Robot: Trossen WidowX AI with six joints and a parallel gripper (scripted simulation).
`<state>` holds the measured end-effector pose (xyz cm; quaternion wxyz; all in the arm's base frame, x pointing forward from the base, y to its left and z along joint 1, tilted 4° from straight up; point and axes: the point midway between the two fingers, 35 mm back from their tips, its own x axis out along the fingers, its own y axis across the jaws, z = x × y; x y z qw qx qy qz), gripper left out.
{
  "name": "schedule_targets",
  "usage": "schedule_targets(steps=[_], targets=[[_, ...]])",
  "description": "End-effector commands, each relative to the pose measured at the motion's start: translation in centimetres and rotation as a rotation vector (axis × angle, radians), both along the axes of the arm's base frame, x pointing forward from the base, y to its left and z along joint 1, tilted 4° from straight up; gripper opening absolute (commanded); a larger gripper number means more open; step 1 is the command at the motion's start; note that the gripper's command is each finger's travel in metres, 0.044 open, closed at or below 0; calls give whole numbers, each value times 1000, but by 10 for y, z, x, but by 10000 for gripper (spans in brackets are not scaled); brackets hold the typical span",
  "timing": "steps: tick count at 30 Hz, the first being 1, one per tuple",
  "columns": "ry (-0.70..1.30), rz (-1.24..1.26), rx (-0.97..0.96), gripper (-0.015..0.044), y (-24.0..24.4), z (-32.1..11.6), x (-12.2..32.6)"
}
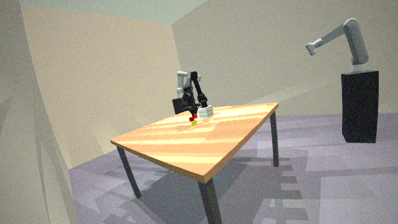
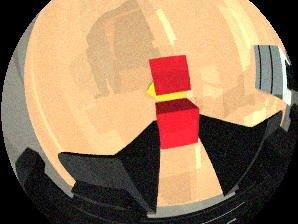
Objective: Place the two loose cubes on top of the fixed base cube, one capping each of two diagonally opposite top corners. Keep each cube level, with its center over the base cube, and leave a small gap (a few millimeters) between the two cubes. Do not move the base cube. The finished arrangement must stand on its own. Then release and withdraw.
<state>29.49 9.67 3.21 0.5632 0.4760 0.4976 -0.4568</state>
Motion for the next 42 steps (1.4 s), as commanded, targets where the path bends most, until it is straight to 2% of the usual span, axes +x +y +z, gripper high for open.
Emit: schedule_targets(steps=[1, 33, 37, 42], targets=[[13, 1, -9, 105, -2, -13, -1], [13, 2, -9, 105, -2, -21, 0], [13, 2, -9, 205, -2, -21, 0], [13, 2, -9, 205, -2, -21, 0]])
